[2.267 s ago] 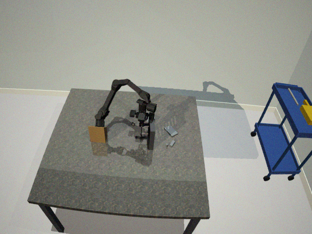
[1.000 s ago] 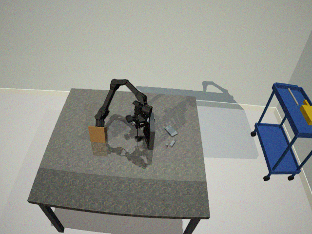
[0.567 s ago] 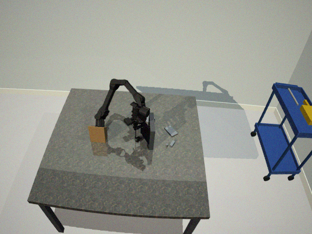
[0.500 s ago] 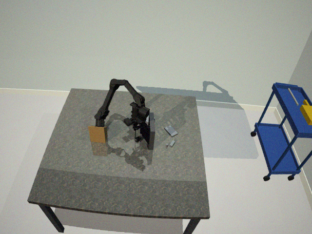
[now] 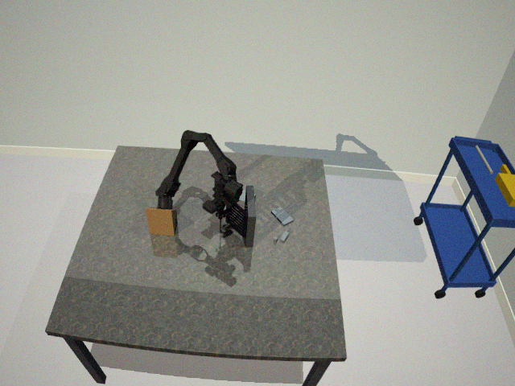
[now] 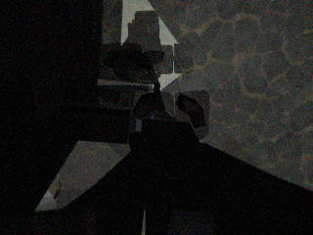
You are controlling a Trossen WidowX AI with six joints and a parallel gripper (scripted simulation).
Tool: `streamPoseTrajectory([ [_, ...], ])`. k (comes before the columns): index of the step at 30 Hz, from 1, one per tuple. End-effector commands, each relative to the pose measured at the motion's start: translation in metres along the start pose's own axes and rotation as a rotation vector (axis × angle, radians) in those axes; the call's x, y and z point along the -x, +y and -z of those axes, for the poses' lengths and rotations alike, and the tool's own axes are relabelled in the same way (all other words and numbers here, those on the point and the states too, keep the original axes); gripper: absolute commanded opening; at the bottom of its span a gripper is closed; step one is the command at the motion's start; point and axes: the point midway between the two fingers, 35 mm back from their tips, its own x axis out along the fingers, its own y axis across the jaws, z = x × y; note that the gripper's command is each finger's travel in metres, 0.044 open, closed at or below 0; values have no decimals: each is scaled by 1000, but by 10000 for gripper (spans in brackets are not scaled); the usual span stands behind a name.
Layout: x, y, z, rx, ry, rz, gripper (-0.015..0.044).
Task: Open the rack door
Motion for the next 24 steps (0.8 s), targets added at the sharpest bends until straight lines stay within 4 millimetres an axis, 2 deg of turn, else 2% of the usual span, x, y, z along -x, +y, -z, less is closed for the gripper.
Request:
streamPoseTrajectory([
  [1, 0, -6, -3, 78, -3, 1, 16],
  [24, 0, -47, -25, 433, -4, 4, 16],
])
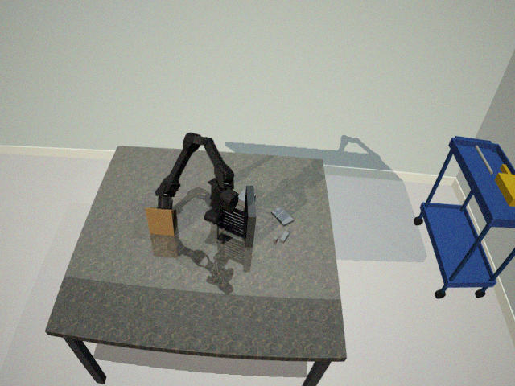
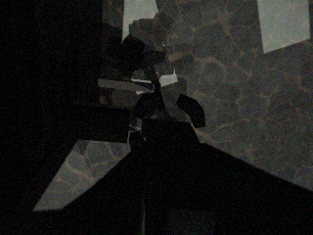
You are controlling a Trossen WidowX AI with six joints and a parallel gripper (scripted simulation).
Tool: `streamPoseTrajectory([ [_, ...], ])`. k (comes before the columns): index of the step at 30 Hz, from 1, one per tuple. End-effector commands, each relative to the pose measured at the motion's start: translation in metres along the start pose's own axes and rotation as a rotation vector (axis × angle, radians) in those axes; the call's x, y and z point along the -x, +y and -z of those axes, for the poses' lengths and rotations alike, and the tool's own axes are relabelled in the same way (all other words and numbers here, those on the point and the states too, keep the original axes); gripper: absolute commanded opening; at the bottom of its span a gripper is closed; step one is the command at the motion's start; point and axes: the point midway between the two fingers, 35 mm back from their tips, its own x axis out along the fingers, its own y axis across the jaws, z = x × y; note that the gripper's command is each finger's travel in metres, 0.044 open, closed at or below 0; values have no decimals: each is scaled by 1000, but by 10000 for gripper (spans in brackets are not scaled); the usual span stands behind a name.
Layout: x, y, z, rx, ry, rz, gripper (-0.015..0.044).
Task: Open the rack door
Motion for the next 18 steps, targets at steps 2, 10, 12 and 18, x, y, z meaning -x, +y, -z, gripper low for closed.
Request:
streamPoseTrajectory([
  [2, 0, -9, -4, 96, 0, 4, 16],
  [10, 0, -26, -11, 233, -1, 5, 16],
  [12, 0, -30, -13, 267, -1, 5, 16],
  [18, 1, -41, -20, 369, -1, 6, 16],
])
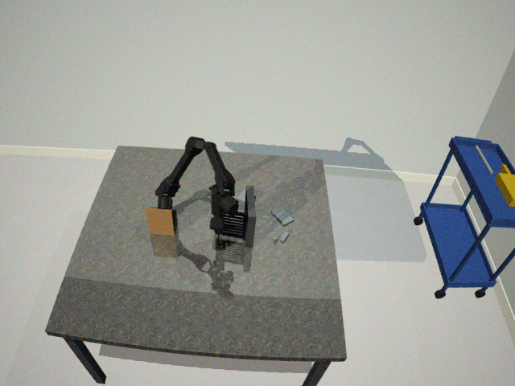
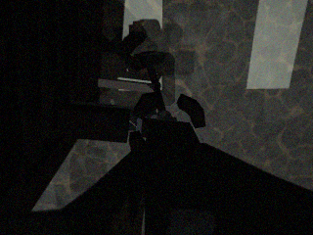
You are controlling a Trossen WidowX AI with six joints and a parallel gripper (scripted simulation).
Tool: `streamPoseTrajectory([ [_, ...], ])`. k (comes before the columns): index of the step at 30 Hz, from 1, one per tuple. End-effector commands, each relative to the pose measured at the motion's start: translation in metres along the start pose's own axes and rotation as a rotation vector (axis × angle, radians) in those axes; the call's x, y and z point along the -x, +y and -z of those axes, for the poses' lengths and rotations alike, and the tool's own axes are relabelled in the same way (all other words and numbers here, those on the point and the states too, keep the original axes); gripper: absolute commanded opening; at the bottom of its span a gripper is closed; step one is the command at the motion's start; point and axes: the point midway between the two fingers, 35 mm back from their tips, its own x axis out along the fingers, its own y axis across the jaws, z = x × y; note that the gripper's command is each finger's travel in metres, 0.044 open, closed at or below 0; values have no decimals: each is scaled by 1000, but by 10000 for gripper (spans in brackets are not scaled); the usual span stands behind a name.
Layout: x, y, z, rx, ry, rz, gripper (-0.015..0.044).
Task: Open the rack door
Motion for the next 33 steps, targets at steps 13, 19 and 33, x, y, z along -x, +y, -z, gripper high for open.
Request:
streamPoseTrajectory([
  [13, 1, -27, -11, 234, 1, 5, 16],
  [19, 1, -27, -11, 234, 1, 5, 16],
  [33, 1, -27, -11, 234, 1, 5, 226],
])
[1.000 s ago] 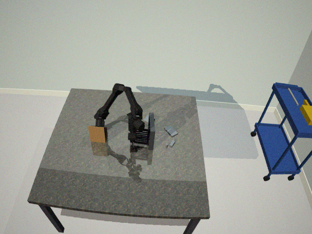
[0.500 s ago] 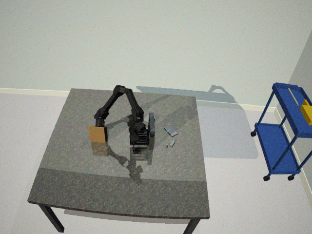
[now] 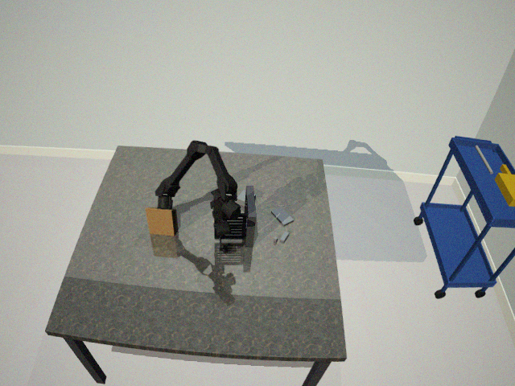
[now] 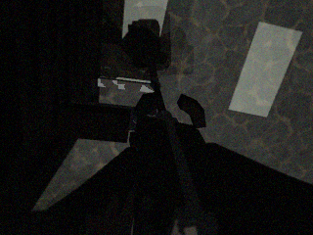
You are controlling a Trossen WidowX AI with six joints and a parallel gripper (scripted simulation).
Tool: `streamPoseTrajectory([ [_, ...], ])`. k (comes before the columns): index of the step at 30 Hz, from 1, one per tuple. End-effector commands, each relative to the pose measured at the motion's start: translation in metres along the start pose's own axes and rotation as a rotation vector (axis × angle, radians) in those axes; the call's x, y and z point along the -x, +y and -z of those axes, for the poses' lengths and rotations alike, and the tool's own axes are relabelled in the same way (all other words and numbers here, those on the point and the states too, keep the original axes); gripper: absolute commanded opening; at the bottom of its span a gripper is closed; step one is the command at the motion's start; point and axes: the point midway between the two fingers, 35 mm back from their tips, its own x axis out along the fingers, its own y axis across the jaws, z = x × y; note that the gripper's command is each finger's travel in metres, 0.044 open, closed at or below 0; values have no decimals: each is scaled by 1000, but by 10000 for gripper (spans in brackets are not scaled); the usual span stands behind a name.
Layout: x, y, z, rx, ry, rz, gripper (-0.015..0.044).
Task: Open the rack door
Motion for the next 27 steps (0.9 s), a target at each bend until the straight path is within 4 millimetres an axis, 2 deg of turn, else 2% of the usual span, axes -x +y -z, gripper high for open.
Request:
streamPoseTrajectory([
  [1, 0, 0, 0, 9, 1, 0, 252],
  [3, 0, 0, 0, 9, 1, 0, 288],
  [27, 32, -2, -1, 8, 2, 2, 288],
])
